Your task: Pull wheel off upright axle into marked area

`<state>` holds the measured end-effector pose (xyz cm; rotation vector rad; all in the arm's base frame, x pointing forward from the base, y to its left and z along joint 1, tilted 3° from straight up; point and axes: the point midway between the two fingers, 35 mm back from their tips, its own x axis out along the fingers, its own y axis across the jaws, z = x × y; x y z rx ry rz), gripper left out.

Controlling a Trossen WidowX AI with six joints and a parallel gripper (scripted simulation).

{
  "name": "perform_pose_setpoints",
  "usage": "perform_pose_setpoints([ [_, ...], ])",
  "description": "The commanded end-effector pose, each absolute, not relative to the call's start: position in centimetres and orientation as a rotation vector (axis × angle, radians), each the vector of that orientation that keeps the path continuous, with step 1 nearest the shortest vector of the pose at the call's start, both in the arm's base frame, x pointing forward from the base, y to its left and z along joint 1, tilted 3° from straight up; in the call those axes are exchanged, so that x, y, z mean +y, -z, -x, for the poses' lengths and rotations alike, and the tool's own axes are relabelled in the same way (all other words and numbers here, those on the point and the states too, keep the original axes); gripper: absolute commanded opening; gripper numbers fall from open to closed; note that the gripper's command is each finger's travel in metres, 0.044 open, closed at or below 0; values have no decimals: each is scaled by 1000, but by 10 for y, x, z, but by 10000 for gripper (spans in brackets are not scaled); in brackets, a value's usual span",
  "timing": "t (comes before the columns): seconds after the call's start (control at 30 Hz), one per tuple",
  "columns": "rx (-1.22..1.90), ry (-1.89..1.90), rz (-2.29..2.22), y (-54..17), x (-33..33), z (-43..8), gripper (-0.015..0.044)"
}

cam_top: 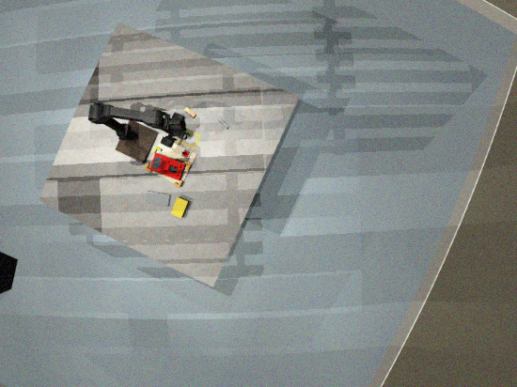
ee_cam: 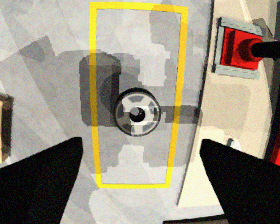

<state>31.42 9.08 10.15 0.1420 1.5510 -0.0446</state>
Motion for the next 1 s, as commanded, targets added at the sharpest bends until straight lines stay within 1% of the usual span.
perform_pose_setpoints([
  [0.0,1559,44,-138,-119,81,-286,431],
  [0.03,1561,43,-138,-125,77,-277,440],
  [0.2,1566,42,-137,-146,63,-234,440],
  [0.97,1566,42,-137,-147,63,-232,440],
])
